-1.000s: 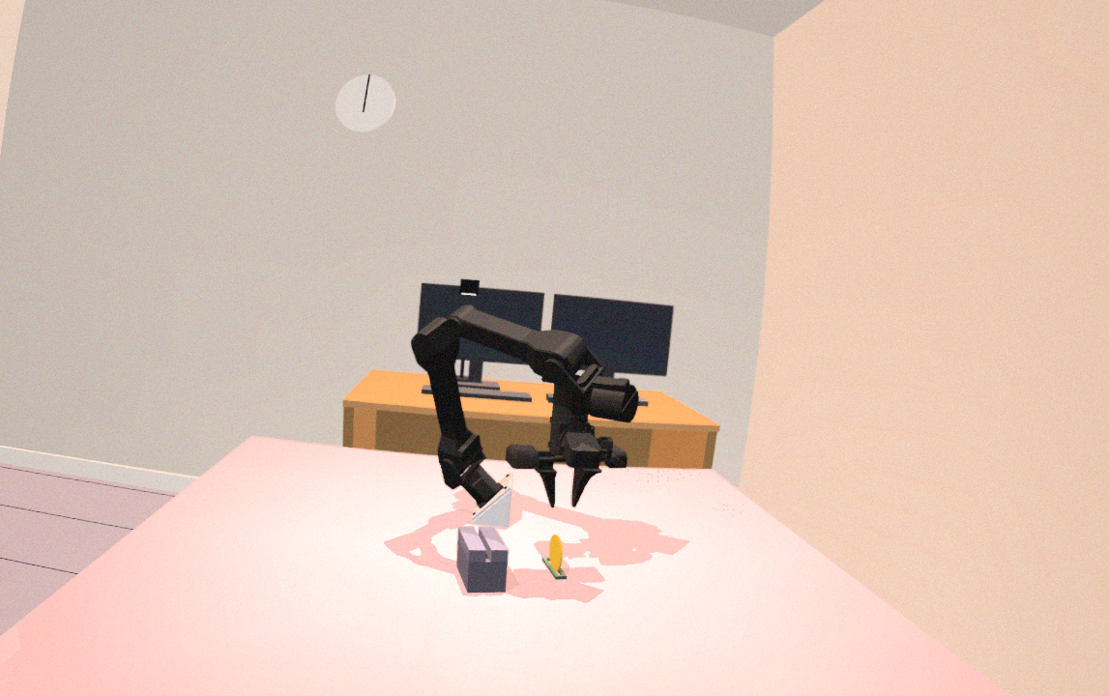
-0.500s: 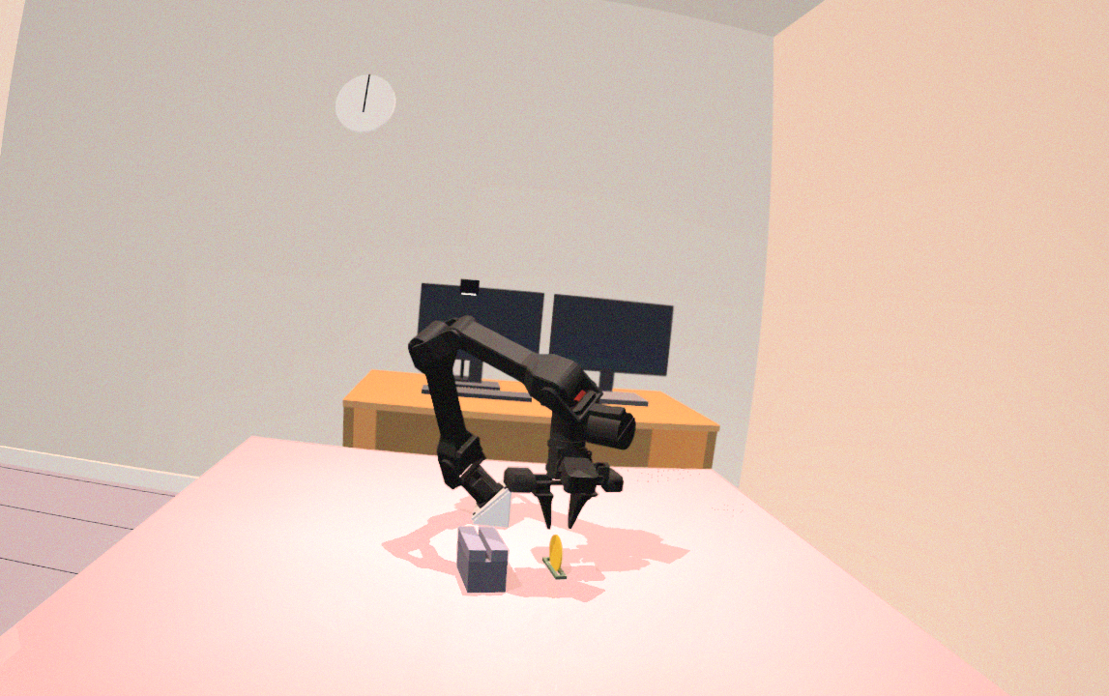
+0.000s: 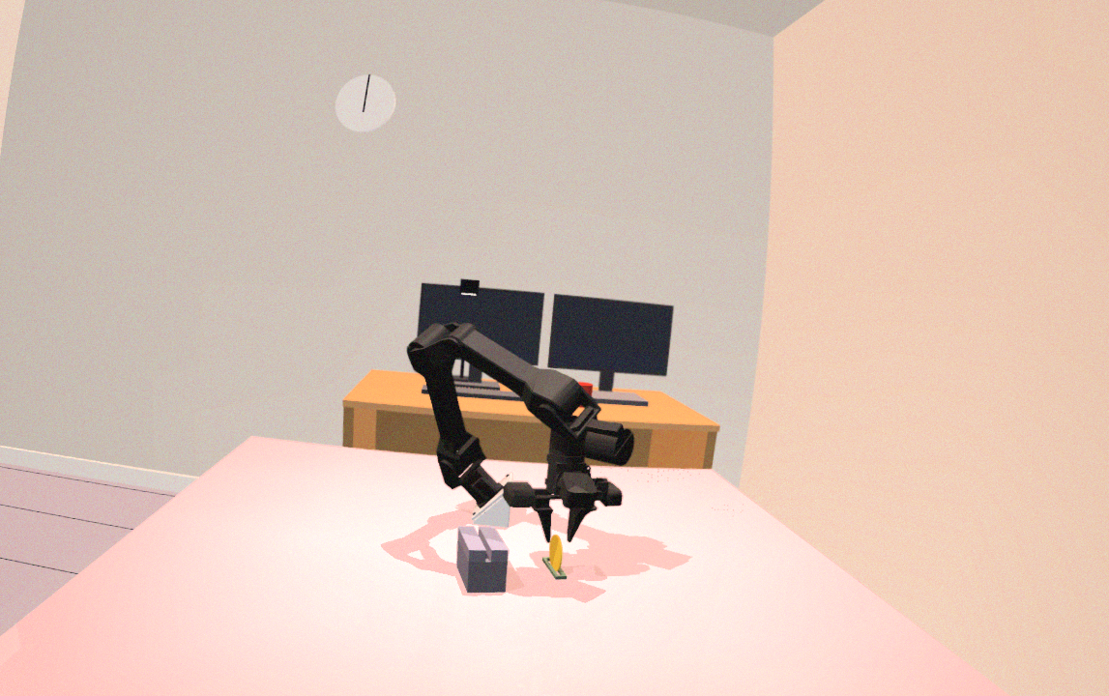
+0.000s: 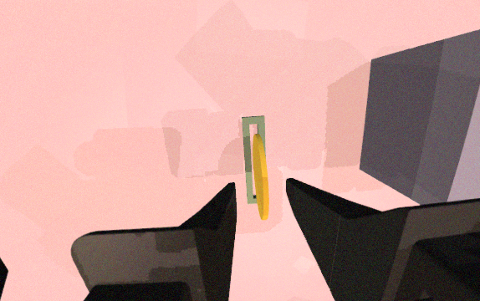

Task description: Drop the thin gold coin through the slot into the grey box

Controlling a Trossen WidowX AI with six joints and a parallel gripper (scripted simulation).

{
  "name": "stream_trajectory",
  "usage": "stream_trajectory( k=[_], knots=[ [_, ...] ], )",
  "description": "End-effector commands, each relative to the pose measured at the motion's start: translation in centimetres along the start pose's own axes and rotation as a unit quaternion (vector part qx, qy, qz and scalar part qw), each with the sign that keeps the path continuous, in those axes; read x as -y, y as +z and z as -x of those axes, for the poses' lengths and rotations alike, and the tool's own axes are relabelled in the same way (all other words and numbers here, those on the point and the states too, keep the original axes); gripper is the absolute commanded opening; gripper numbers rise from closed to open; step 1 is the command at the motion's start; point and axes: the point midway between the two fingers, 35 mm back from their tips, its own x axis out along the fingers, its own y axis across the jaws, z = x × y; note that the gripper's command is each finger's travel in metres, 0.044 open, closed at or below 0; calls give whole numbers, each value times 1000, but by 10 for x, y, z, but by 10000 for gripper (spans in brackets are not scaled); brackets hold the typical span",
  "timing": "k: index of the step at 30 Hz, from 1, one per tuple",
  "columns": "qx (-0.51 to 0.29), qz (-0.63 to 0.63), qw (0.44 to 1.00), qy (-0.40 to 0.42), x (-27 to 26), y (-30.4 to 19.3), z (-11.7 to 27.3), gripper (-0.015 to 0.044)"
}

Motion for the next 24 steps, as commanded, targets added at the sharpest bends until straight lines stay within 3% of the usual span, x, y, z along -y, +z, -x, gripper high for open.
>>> stream_trajectory(
  k=[1, 24],
  knots=[
    [-1, 2, 1000, -3, 1, -1, -8, 161],
    [-2, 2, 1000, -4, 2, -3, -44, 161]
  ],
)
